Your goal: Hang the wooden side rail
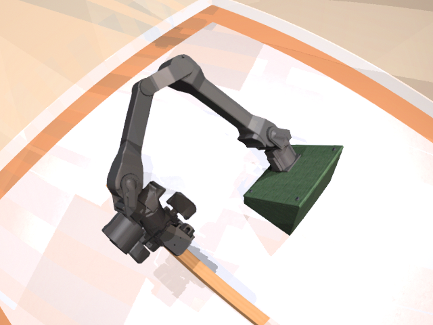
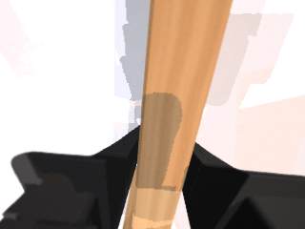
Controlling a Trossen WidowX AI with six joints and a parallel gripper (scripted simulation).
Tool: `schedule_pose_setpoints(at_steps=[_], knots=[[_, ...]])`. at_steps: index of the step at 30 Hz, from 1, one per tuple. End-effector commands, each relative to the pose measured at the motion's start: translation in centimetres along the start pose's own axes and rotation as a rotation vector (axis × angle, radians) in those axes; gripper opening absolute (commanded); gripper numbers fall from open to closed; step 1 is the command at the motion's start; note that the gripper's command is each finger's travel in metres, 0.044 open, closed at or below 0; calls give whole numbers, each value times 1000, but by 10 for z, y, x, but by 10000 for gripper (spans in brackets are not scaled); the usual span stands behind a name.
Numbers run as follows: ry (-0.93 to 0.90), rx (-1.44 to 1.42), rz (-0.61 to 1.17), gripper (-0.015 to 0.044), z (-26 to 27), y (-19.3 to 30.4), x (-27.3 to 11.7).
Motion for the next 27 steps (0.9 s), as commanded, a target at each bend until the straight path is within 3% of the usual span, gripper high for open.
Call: schedule_pose_setpoints(at_steps=[1,24,27], knots=[[5,-1,6,0,-1,0,1],[5,-1,6,0,-1,0,4],[0,-1,1,79,0,0,3]])
Point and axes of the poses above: the point midway between the two fingers, 35 mm back from their tips, its own x axis out along the fingers, its own z axis across the jaws, y = z × x, the point moved 5 cm from there along -x, back along the fingers, and after that the axes turned 11 degrees about x, right-handed, at the moved point
